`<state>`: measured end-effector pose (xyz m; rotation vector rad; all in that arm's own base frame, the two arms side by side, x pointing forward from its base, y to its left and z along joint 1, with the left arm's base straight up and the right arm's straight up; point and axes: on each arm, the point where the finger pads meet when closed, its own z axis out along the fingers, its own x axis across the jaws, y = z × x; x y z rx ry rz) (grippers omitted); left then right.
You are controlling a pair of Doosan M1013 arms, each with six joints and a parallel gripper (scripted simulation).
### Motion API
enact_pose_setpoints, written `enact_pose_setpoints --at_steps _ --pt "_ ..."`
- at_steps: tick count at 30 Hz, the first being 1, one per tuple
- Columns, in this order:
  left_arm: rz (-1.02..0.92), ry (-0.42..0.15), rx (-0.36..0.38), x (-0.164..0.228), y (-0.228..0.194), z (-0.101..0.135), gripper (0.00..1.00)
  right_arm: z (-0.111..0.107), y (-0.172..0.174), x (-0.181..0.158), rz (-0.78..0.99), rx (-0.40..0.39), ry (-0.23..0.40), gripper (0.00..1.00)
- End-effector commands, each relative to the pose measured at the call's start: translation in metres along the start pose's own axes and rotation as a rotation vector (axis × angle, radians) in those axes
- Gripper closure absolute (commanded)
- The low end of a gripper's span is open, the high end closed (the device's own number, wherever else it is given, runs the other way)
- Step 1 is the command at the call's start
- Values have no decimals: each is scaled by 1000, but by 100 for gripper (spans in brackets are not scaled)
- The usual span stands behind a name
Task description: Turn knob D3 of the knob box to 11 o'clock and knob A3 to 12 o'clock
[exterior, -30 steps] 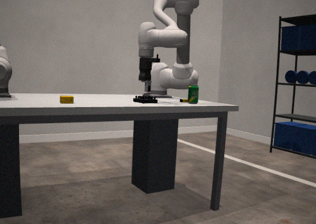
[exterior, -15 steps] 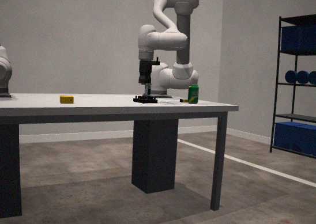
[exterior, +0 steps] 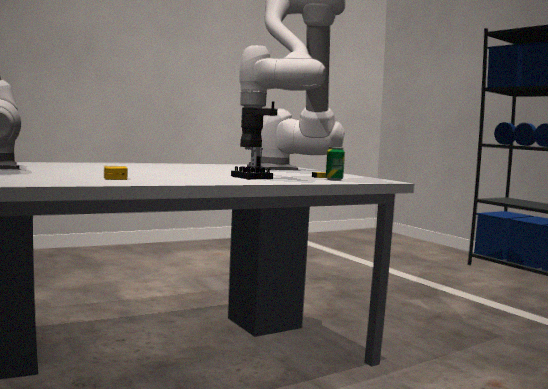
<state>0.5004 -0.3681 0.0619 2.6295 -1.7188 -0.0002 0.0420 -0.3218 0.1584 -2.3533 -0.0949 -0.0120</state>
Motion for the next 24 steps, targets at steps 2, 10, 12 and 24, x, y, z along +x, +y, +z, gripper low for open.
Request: enact_pose_setpoints --at_steps 2,10,12,24 --pt "0 1 1 0 0 0 54 0 0 0 0 -1 0 0" --pt "0 1 1 0 0 0 54 0 0 0 0 -1 0 0" --pt "0 1 1 0 0 0 54 0 0 0 0 -1 0 0" --pt "0 1 1 0 0 2 54 0 0 0 0 -1 0 0"
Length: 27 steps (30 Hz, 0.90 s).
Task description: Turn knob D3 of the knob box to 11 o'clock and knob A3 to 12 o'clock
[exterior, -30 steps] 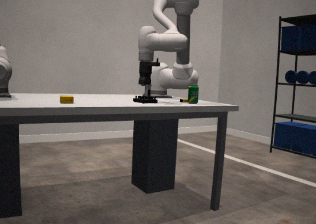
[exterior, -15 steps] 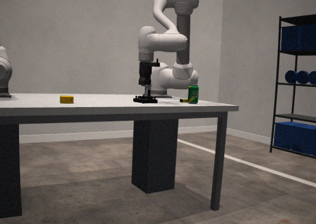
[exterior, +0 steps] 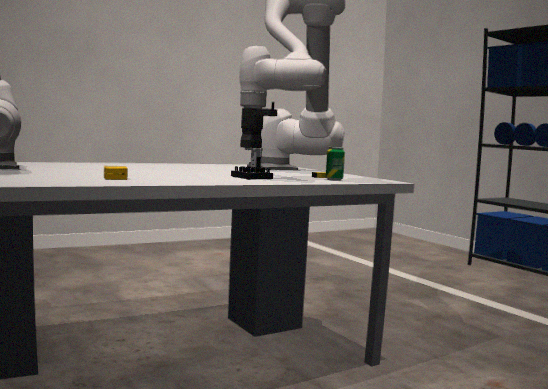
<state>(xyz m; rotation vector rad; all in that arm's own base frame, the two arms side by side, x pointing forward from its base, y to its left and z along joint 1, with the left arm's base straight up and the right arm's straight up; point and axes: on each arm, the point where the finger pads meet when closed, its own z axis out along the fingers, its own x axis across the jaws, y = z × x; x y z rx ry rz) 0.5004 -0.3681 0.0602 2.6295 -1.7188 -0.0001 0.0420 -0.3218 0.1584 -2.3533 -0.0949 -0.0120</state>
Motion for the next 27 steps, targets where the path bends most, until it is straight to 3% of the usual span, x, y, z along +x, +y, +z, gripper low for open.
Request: enact_pose_setpoints --at_steps 1,27 --pt "0 1 1 0 0 2 54 0 0 0 0 -1 0 0" --pt "0 1 1 0 0 12 54 0 0 0 0 -1 0 0"
